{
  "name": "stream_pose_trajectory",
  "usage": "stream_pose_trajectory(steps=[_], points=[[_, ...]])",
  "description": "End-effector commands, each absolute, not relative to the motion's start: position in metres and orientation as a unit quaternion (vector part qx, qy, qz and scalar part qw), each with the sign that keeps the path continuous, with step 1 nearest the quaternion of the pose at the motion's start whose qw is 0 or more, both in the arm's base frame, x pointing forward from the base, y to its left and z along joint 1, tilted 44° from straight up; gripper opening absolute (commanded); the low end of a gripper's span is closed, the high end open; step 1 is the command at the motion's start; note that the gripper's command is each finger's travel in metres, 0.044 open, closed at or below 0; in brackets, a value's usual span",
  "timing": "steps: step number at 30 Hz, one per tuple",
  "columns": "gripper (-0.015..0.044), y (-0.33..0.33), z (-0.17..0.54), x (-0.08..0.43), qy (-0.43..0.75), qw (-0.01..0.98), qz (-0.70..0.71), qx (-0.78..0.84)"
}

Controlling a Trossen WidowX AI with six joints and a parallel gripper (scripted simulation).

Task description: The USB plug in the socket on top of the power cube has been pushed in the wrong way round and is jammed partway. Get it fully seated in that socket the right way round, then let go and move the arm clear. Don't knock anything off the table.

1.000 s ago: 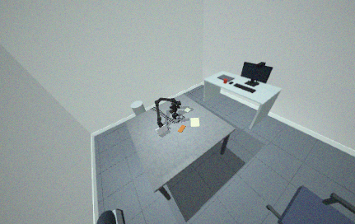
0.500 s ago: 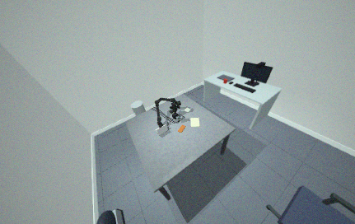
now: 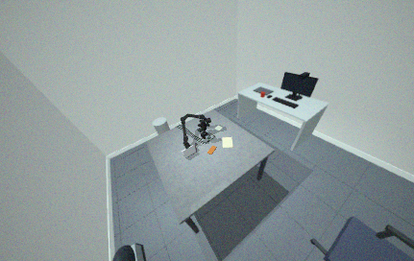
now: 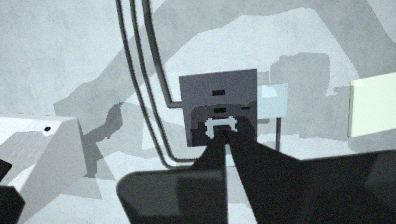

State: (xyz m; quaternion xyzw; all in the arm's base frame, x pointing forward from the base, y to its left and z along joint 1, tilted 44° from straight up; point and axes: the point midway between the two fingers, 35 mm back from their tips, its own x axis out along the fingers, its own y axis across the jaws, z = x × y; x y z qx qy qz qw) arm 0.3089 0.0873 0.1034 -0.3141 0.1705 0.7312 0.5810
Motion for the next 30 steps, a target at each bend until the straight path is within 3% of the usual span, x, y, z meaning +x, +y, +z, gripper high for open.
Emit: stream_pose_trajectory(steps=[1, 30], points=[[0.0, 0.088, 0.1034, 0.3091, 0.17, 0.583, 0.731, -0.313], [0.0, 0.0904, 0.1009, 0.3087, 0.17, 0.583, 0.731, -0.313]])
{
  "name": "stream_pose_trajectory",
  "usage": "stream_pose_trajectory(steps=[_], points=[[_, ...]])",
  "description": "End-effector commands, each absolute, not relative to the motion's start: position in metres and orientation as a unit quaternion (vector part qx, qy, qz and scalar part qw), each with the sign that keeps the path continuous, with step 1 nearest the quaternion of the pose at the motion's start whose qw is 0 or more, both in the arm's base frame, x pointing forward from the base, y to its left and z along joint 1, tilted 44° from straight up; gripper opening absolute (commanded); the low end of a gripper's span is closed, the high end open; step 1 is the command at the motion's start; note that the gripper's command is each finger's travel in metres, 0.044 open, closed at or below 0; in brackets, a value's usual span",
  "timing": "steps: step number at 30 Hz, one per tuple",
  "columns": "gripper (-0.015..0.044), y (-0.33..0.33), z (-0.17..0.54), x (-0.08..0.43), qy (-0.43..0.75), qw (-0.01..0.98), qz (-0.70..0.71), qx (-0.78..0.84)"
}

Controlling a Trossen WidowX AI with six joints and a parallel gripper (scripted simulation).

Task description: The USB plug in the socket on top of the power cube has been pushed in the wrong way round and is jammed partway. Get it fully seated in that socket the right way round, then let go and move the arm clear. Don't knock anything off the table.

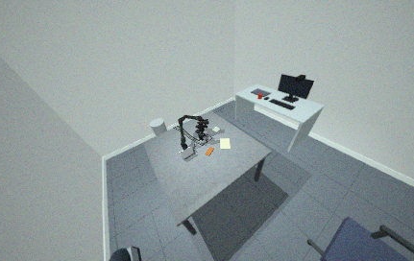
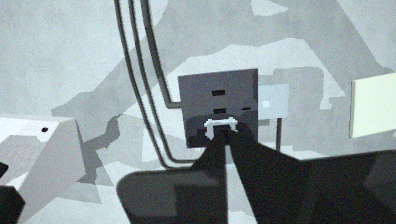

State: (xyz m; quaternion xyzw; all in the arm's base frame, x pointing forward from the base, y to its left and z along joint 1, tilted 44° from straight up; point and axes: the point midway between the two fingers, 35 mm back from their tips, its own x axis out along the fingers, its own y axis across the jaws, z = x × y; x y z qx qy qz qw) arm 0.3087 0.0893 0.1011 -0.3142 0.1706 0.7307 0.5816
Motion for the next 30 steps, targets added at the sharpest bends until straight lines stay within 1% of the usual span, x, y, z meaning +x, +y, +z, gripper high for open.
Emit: stream_pose_trajectory(steps=[1, 30], points=[[0.0, 0.0904, 0.1008, 0.3087, 0.17, 0.583, 0.731, -0.313], [0.0, 0.0923, 0.0989, 0.3084, 0.17, 0.583, 0.731, -0.313]])
